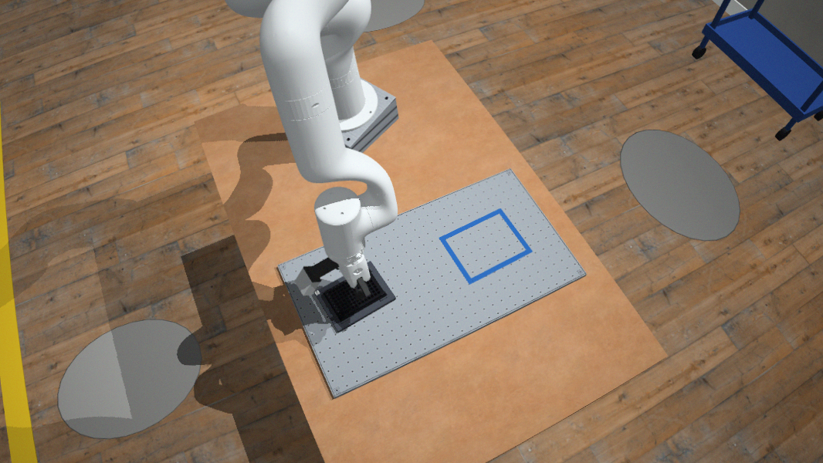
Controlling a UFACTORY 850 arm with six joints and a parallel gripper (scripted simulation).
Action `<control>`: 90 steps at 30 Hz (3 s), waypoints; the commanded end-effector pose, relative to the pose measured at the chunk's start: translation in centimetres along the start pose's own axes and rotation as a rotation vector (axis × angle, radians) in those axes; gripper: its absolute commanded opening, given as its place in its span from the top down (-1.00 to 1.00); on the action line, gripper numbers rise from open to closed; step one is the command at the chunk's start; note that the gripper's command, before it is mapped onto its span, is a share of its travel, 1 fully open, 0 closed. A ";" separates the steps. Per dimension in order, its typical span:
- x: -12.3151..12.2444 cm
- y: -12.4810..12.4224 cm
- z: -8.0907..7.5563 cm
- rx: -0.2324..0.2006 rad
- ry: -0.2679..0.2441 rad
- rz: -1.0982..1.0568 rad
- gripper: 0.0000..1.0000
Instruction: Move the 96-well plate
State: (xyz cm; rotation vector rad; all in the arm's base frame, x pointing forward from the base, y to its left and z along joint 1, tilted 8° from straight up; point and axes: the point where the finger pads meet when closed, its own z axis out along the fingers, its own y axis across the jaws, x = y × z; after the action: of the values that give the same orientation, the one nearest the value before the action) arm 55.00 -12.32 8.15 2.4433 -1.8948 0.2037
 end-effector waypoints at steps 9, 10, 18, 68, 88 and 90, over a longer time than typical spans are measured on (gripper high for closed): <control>0.0 -0.1 2.1 0.002 0.001 0.000 -1.00; 0.0 -0.1 2.1 0.002 0.001 0.000 -1.00; 0.0 -0.1 3.3 0.002 0.001 0.000 -1.00; 0.0 -0.1 6.3 0.002 0.001 0.000 -1.00; 0.0 -0.1 6.9 0.002 0.001 0.000 -1.00; 0.0 -0.1 6.9 0.002 0.001 0.000 -1.00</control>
State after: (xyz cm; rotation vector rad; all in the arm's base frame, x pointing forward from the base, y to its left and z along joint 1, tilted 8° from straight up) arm 55.55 -13.12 1.28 2.4431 -1.8947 0.2038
